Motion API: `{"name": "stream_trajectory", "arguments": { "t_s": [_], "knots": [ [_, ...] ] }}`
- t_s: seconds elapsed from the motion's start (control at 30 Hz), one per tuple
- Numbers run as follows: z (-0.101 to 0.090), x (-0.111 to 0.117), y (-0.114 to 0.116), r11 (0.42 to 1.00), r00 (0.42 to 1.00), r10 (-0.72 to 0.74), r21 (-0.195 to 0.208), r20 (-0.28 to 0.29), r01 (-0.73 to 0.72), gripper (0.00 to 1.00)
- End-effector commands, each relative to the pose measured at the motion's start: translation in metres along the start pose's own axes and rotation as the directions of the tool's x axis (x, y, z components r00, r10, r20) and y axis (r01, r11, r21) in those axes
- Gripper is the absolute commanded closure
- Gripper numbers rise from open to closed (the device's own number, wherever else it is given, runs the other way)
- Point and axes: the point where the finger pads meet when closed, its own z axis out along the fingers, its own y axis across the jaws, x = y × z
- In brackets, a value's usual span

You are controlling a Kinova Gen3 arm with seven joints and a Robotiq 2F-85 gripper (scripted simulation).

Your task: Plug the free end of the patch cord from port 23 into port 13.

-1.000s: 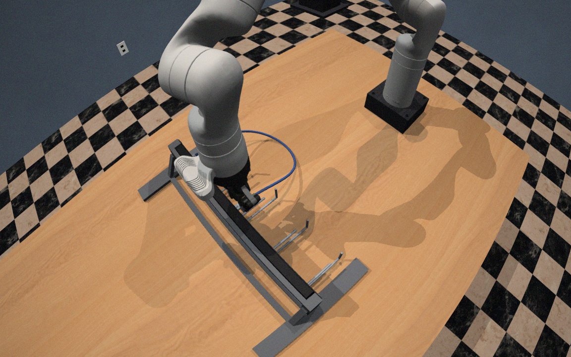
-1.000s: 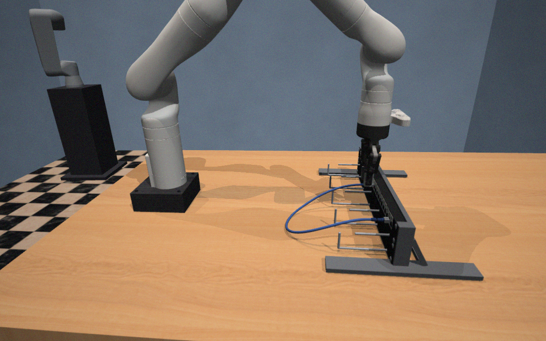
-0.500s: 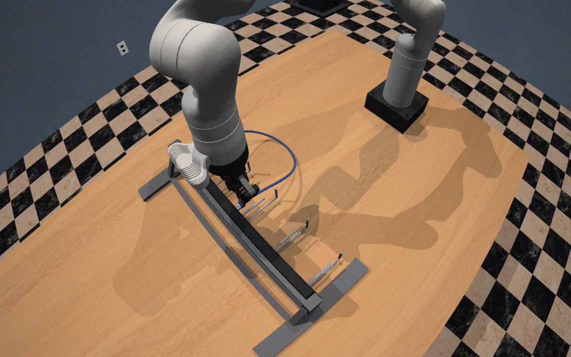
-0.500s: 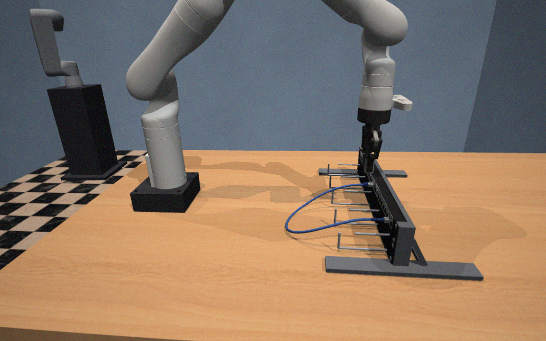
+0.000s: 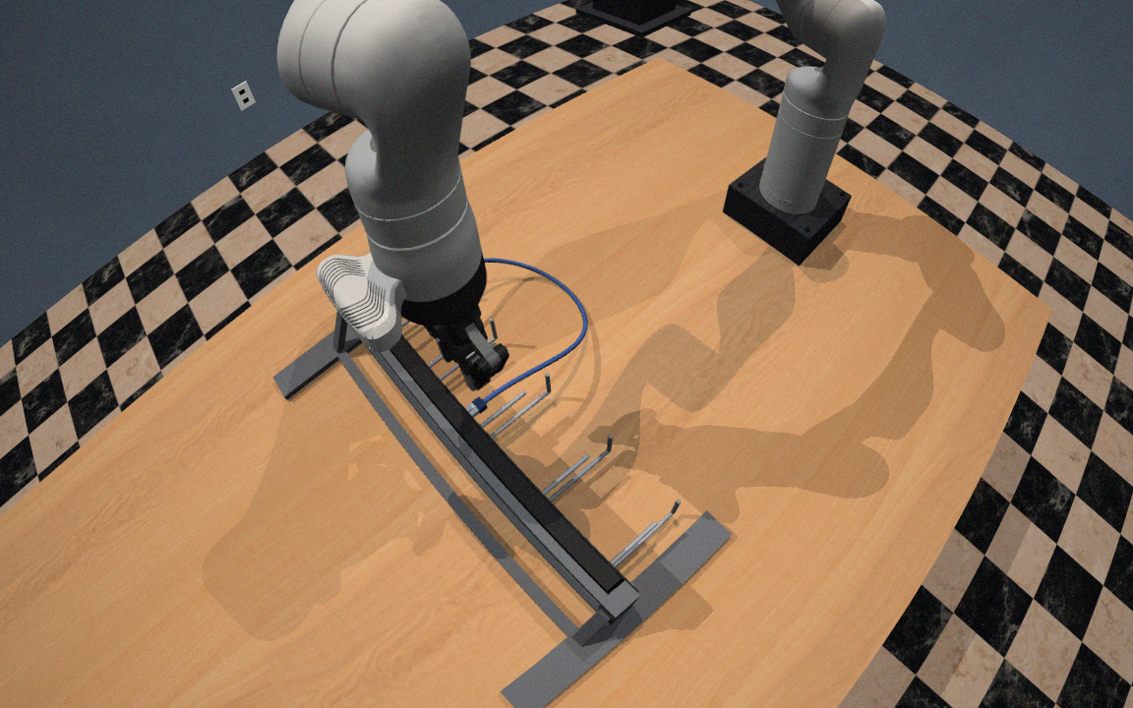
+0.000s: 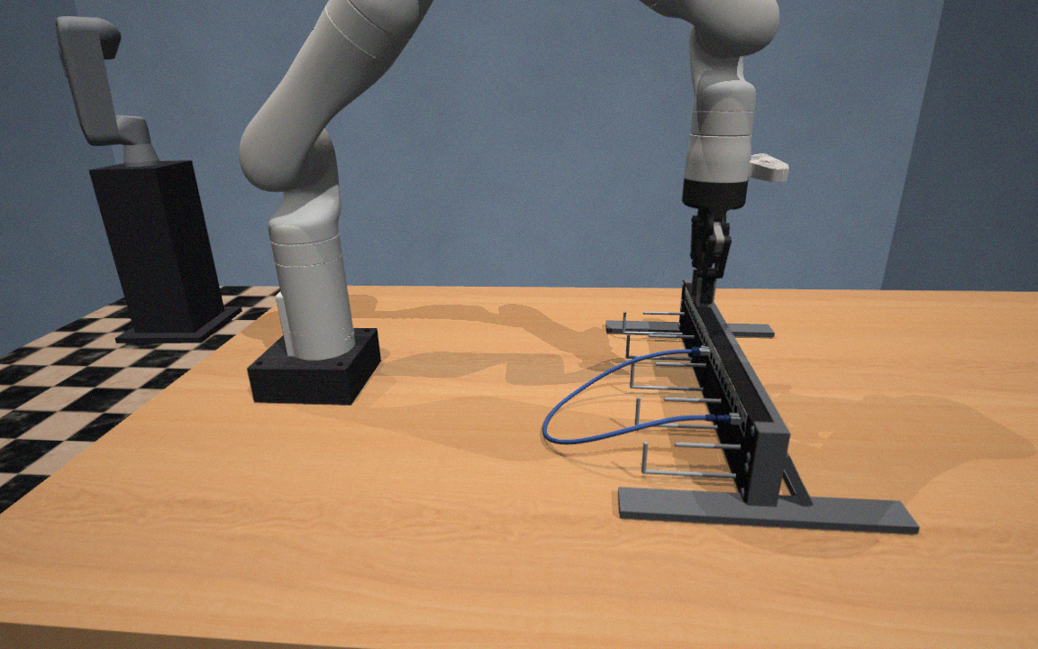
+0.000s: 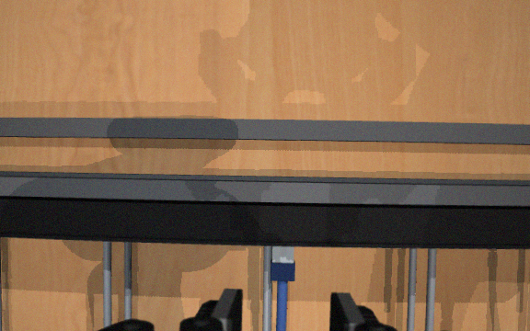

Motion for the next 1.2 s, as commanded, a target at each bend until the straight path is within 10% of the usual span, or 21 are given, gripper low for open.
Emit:
{"name": "stream_trajectory", "arguments": {
  "t_s": [0.0, 1.07, 1.1, 1.17],
  "knots": [
    [-0.0075, 0.0012, -0.0004, 1.000, 1.000, -0.001, 0.006, -0.005, 0.001, 0.63],
    [-0.0089, 0.0014, -0.0003, 1.000, 1.000, -0.011, 0.013, -0.005, 0.011, 0.63],
    [-0.0088, 0.0014, -0.0003, 1.000, 1.000, -0.012, 0.013, -0.005, 0.012, 1.00],
    [-0.0088, 0.0014, -0.0003, 1.000, 1.000, -0.012, 0.013, -0.005, 0.012, 1.00]
  ]
}}
